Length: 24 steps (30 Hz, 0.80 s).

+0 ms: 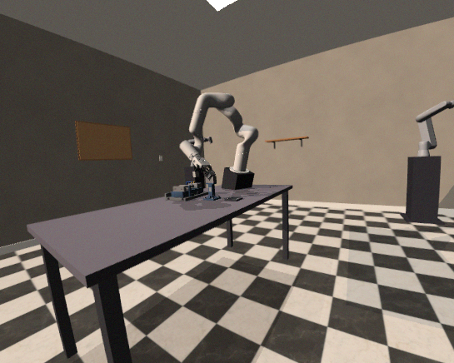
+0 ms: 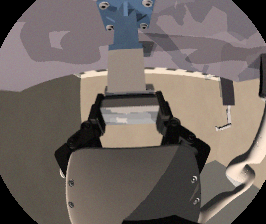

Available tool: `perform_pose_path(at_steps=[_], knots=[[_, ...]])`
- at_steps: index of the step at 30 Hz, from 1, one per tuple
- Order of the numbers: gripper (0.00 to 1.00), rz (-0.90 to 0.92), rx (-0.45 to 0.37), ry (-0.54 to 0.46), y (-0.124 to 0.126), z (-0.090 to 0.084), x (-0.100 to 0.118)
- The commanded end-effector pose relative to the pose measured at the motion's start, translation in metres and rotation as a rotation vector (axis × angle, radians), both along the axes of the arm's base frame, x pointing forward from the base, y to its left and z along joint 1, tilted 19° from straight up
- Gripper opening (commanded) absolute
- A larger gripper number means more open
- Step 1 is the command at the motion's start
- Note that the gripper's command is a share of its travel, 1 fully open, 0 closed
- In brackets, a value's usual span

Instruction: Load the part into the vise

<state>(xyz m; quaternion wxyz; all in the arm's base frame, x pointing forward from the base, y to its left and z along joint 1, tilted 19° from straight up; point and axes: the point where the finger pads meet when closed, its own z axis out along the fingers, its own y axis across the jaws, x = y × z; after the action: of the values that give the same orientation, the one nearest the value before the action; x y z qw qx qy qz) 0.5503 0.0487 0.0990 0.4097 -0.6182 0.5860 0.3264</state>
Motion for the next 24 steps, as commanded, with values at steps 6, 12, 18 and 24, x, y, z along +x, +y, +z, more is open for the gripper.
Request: perform_pose_path(at_steps=[6,12,18,24], knots=[[0.00,0.000,0.000,-0.001,-0.0016,0.0048,0.0000],[0.00,0.000,0.000,-0.001,-0.0026,0.0079,-0.0004],[0.00,0.000,0.000,-0.001,-0.0032,0.0096,-0.0006],[0.00,0.000,0.000,-0.001,-0.0039,0.0117,-0.0009]])
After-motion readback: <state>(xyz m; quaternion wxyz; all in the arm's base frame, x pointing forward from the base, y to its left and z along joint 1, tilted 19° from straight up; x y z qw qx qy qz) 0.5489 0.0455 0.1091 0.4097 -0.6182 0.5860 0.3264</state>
